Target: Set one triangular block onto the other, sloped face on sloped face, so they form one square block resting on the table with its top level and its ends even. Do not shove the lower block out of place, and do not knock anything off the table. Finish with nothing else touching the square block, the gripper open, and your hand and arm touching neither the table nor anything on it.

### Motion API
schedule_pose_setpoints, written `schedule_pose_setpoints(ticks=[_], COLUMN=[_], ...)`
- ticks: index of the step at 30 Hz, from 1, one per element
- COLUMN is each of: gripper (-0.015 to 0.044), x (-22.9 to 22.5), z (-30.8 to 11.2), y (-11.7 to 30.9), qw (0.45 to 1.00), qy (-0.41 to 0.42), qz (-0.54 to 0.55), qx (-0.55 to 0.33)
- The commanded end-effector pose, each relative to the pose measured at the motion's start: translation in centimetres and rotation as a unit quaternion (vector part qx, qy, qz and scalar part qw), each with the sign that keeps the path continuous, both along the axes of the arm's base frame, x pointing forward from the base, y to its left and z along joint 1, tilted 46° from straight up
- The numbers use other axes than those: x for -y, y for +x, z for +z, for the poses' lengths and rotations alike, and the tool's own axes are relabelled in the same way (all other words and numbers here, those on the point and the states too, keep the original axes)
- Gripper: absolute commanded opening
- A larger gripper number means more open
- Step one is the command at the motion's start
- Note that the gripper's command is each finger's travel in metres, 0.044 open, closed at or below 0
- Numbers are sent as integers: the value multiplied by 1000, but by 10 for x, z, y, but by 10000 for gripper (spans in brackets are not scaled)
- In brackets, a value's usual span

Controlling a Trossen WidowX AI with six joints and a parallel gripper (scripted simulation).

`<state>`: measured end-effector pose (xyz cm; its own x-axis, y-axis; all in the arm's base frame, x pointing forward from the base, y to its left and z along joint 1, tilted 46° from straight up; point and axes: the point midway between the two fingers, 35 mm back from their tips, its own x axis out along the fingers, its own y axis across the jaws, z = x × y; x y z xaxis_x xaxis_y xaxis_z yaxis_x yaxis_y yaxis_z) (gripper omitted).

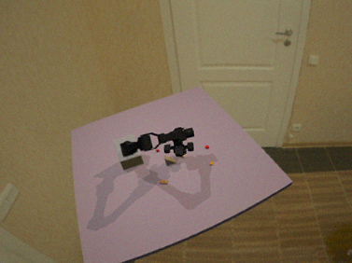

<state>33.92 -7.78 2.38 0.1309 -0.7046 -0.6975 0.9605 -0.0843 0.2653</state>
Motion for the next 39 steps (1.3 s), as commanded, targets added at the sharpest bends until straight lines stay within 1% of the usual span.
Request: schedule_pose_setpoints(ticks=[1,11,13,17,20,22,27,29,31,34,37,39], gripper=[0,0,0,0,0,53,184,236,289,367,440,440], x=[-6,-25,-37,-74,-75,-74,-76,-83,-94,-107,-115,-118], z=[-7,-21,-8,35,38,30,32,18,-1,-24,-39,-43], y=[4,10,8,-3,-4,-2,-1,-3,-9,-24,-45,-60], qw=[1000,1000,1000,1000,1000,1000,1000,996,978,928,854,799], qy=[1,1,3,3,3,1,-2,-38,-98,-194,-296,-359], qz=[-2,-2,-2,0,0,6,15,76,166,282,373,413], qx=[1,1,0,-1,-1,-3,-1,-30,-76,-145,-212,-249])
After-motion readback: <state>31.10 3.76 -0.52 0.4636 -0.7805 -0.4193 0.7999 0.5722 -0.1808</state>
